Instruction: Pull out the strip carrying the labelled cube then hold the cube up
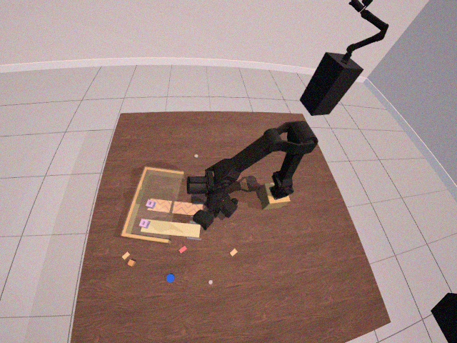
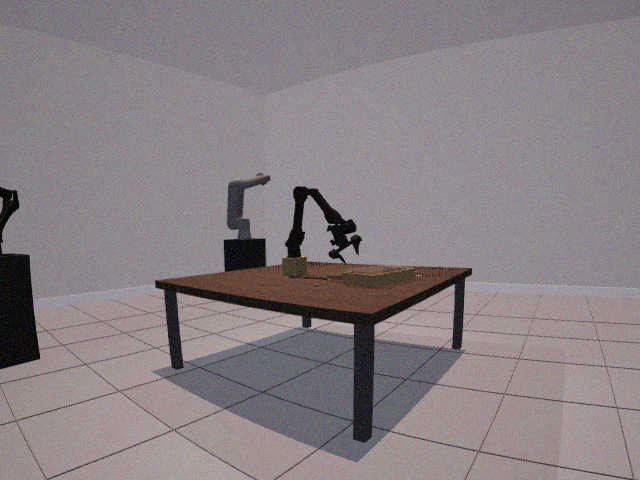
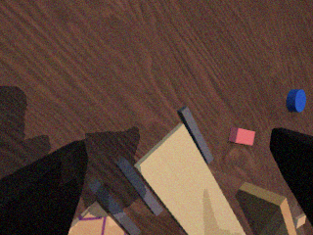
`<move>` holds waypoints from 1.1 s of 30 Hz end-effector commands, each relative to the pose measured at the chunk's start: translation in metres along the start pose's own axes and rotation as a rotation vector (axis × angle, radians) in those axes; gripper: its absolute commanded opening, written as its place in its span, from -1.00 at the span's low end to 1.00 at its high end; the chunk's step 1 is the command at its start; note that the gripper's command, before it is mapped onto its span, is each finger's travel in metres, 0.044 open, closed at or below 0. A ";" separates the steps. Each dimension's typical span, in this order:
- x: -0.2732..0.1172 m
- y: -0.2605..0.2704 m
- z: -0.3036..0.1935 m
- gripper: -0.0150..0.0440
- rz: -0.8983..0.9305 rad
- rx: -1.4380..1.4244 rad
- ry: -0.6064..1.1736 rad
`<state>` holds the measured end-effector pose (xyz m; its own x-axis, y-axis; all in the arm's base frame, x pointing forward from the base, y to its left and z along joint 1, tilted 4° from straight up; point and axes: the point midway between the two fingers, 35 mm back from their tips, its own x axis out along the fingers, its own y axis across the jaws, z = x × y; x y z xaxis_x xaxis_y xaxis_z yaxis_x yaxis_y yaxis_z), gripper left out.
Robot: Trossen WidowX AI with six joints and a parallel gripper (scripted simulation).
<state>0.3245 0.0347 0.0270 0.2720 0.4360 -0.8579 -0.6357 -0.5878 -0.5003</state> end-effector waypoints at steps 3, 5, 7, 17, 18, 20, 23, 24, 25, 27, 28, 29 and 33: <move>-0.041 0.002 -0.012 0.86 -0.147 0.759 0.283; -0.051 0.003 -0.015 0.86 -0.220 0.936 0.332; -0.062 0.003 -0.018 0.86 -0.296 1.051 0.380; -0.098 0.002 -0.024 0.86 -0.653 1.551 0.433; -0.101 0.002 -0.024 0.86 -0.693 1.600 0.427; -0.108 0.002 -0.024 0.86 -0.775 1.697 0.412; -0.119 0.003 -0.025 0.86 -0.905 1.839 0.374; -0.122 0.003 -0.025 0.86 -0.949 1.885 0.357; -0.125 0.003 -0.024 0.86 -0.991 1.931 0.337; -0.130 0.004 -0.024 0.86 -1.058 2.006 0.300; -0.131 0.004 -0.024 0.86 -1.073 2.023 0.291; -0.131 0.004 -0.024 0.86 -1.079 2.029 0.288; -0.131 0.004 -0.024 0.86 -1.079 2.029 0.288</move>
<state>0.3171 -0.0275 0.1127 0.7528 -0.0535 -0.6561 -0.2108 0.9246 -0.3172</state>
